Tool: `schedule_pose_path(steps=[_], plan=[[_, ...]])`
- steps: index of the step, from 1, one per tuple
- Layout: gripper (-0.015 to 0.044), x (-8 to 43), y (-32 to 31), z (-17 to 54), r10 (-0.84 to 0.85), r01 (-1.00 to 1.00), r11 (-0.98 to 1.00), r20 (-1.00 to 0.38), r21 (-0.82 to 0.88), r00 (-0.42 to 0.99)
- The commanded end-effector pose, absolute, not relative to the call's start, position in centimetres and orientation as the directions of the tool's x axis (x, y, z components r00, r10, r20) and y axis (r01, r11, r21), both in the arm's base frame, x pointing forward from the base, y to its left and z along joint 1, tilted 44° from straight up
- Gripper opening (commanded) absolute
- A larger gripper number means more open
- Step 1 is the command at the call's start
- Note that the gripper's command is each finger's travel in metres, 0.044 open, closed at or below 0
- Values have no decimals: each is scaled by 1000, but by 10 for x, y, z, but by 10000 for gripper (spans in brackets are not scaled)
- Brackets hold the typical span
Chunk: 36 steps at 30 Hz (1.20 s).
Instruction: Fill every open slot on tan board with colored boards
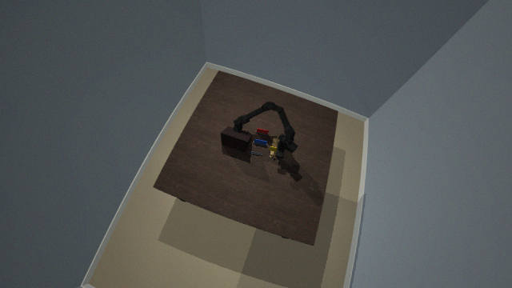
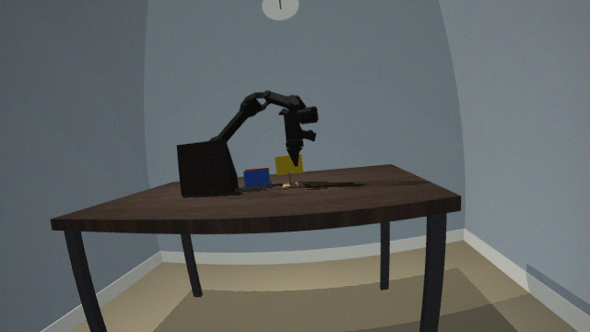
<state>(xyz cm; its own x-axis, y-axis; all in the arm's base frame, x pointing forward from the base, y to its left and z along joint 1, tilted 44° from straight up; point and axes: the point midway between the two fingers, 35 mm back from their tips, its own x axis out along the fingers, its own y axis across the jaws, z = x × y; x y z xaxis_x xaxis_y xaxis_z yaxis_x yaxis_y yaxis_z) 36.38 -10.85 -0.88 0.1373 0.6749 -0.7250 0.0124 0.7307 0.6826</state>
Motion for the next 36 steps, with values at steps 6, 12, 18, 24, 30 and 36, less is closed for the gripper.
schedule_pose_path(steps=[6, 12, 18, 24, 30, 36], plan=[[0, 363, -106, -10, 680, 7, 727, -722, 686, 131], [0, 362, -105, -10, 680, 22, 726, -722, 687, 131], [0, 362, -105, -11, 680, 33, 725, -722, 688, 131], [0, 362, -105, -11, 680, 36, 724, -722, 688, 131], [0, 363, -106, -11, 680, 26, 726, -722, 688, 131], [0, 362, -107, -11, 680, 10, 727, -722, 686, 131]])
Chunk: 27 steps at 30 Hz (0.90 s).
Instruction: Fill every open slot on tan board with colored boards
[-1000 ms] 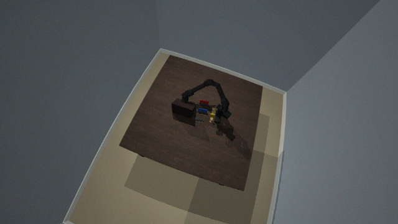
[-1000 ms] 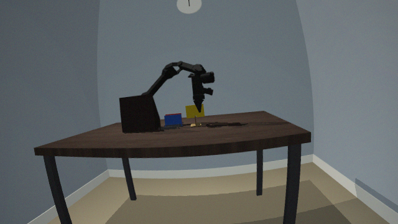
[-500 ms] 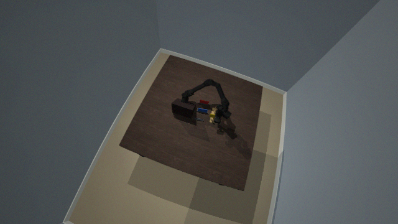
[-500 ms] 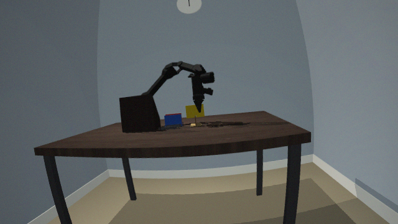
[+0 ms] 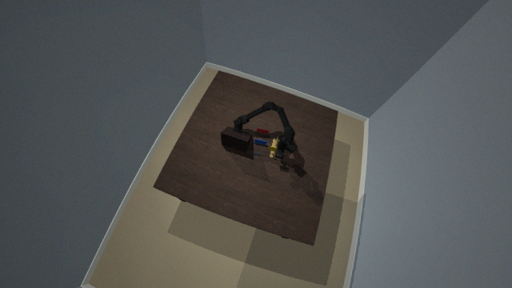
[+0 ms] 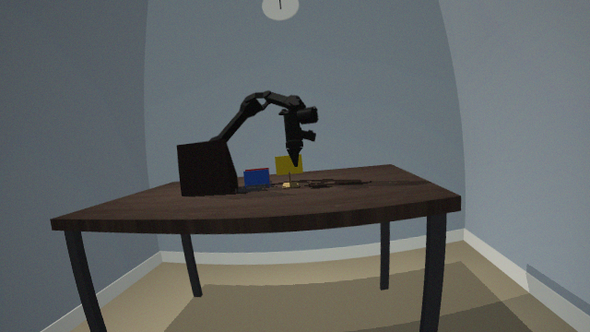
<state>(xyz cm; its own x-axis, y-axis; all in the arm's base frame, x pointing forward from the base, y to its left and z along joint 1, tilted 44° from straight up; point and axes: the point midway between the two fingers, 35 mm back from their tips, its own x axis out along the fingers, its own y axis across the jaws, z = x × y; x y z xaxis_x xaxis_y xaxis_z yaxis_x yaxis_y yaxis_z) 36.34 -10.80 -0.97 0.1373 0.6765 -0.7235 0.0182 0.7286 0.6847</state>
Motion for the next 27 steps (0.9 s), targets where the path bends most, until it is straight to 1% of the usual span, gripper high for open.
schedule_pose_path(steps=[1, 27], plan=[[0, 362, -107, -11, 680, 10, 727, -722, 686, 131], [0, 365, -100, -16, 680, 19, 726, -722, 687, 131]])
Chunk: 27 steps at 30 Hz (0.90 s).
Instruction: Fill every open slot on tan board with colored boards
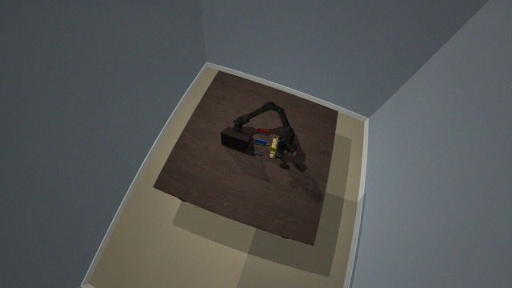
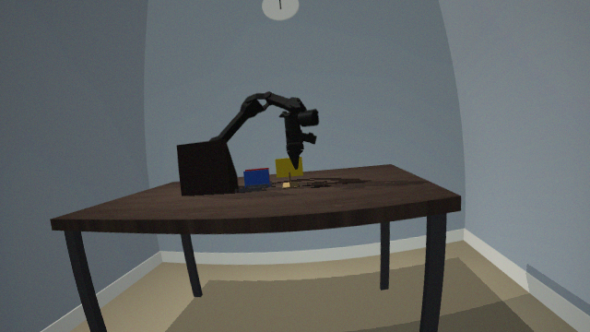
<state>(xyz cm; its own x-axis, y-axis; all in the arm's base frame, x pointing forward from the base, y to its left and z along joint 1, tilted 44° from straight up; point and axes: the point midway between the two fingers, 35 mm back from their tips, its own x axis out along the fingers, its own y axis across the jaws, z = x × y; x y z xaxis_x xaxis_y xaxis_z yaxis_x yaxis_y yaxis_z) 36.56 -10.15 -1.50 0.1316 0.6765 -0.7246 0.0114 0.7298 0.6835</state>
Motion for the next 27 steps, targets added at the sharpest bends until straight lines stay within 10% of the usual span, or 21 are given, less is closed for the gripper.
schedule_pose_path(steps=[1, 27], plan=[[0, 365, -100, -16, 680, 19, 726, -722, 687, 131], [0, 365, -100, -15, 680, 15, 726, -722, 687, 131]])
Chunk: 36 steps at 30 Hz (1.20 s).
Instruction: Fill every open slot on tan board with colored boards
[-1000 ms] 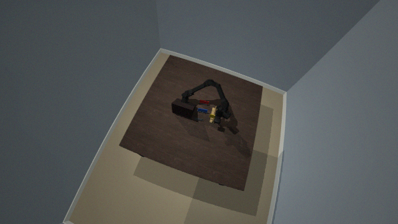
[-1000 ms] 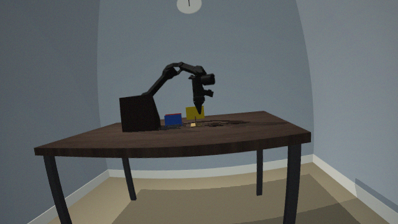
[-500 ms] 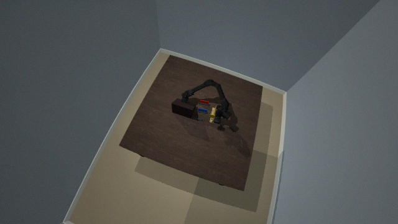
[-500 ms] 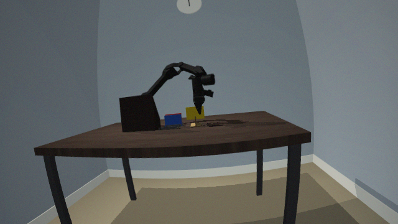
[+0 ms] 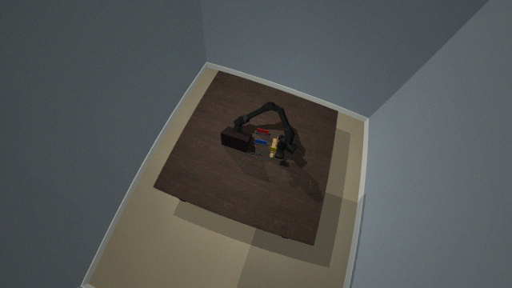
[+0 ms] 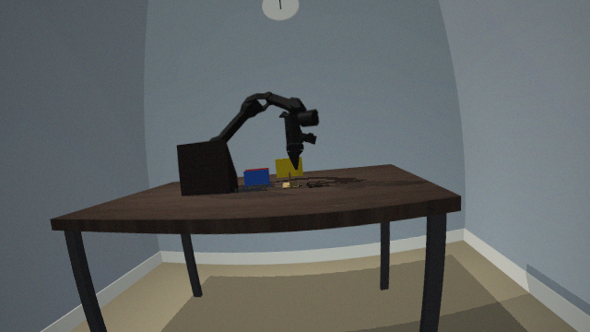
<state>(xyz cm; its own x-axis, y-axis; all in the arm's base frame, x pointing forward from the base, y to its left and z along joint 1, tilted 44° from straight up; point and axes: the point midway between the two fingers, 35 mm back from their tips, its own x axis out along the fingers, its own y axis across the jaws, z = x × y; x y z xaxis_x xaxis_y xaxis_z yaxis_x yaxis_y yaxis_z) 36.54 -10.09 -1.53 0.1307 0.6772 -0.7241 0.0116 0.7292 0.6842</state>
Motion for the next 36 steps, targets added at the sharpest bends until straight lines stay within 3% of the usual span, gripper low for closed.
schedule_pose_path(steps=[1, 36], plan=[[0, 365, -100, -16, 680, 18, 726, -722, 687, 131], [0, 364, -100, -16, 680, 34, 724, -722, 689, 131]])
